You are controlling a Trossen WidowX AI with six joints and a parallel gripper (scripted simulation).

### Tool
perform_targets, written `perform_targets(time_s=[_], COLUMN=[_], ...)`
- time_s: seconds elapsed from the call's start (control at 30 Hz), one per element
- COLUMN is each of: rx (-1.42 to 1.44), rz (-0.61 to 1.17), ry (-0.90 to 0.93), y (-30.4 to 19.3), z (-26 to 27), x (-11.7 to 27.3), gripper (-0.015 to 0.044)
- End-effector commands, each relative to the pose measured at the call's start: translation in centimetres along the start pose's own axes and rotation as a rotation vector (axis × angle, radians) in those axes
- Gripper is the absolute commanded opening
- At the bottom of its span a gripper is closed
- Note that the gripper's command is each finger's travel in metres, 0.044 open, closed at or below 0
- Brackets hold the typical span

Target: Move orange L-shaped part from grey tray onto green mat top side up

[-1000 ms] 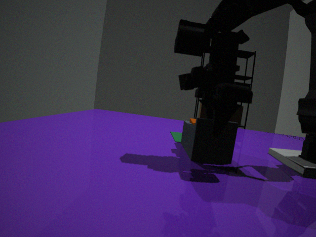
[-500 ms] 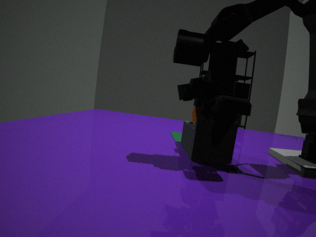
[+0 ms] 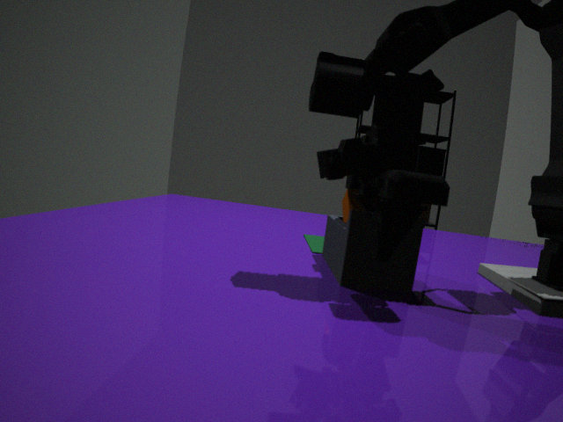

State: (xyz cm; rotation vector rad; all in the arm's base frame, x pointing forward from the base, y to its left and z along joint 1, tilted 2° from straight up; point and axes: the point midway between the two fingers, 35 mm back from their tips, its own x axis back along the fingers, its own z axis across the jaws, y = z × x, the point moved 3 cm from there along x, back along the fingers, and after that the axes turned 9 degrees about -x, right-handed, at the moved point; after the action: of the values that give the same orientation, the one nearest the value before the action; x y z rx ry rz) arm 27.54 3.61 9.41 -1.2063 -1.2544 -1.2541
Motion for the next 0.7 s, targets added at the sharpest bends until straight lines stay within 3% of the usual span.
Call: perform_targets(time_s=[0.0, 0.23, 0.5, 0.67], rx=[-0.002, -0.002, -0.002, -0.002], rz=[-0.001, 0.000, 0.000, 0.000], ry=[-0.005, -0.007, -0.008, -0.008], y=[-0.1, 0.0, 0.2, 0.0], z=[0.5, 0.8, -0.1, -0.2], x=[0.6, 1.7, 9.9, 10.8], gripper=[0.0180, 0.0180, 0.0180, 0.0180])
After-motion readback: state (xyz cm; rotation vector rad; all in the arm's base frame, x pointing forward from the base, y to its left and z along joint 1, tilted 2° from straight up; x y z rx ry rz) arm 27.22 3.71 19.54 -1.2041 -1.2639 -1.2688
